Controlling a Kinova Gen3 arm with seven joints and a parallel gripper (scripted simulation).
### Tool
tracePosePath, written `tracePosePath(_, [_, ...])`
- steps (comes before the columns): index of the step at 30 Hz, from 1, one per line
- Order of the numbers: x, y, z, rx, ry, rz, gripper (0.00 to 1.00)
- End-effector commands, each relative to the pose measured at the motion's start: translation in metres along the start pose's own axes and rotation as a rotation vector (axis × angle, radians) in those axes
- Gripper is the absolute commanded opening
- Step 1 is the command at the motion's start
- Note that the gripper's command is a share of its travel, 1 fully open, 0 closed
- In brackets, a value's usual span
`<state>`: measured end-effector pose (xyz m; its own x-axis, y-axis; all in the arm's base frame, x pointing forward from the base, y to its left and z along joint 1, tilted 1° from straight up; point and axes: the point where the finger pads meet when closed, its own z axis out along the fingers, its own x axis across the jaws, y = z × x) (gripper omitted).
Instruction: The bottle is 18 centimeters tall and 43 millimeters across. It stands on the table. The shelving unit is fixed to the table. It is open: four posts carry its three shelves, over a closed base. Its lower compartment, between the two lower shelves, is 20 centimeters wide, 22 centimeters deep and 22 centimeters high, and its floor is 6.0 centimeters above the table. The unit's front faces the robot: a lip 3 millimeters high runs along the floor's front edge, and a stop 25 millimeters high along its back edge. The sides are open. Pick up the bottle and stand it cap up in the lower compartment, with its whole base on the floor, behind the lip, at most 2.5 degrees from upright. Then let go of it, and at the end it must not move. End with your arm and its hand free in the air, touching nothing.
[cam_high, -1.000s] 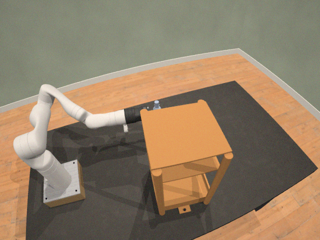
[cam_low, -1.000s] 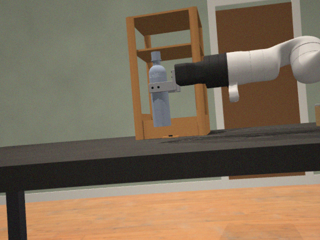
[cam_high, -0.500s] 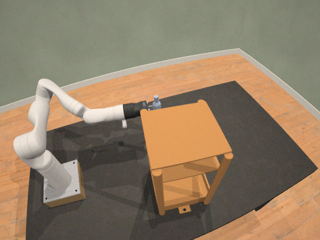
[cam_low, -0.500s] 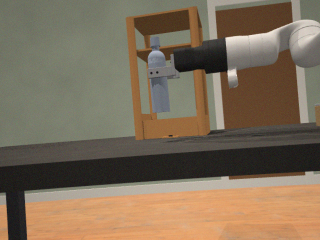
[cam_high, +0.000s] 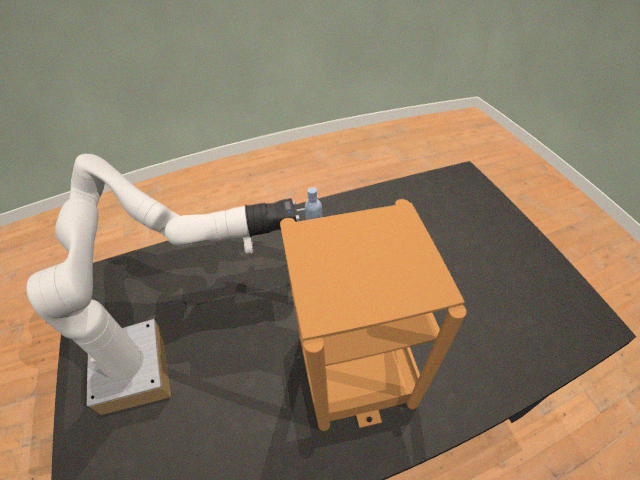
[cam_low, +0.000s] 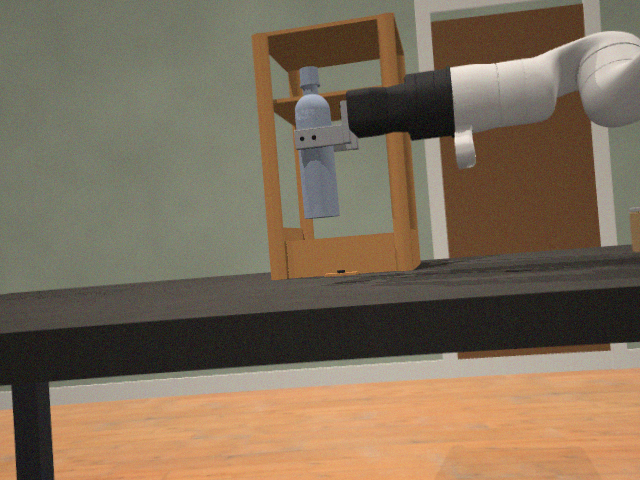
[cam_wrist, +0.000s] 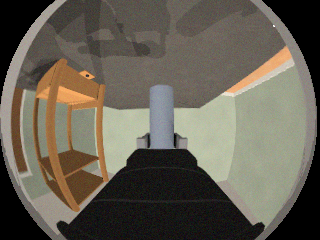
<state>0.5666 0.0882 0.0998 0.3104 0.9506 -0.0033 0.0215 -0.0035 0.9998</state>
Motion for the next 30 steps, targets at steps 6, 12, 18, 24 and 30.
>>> tracePosePath(6, [0.001, 0.004, 0.001, -0.005, 0.003, 0.006, 0.00])
tracePosePath(12, [-0.001, 0.004, 0.001, -0.005, 0.003, 0.006, 0.00])
tracePosePath(18, [-0.004, 0.004, 0.001, -0.005, 0.003, 0.006, 0.00])
tracePosePath(24, [-0.012, 0.004, 0.001, -0.005, 0.003, 0.006, 0.00])
tracePosePath(30, [-0.018, 0.004, 0.001, -0.005, 0.003, 0.006, 0.00])
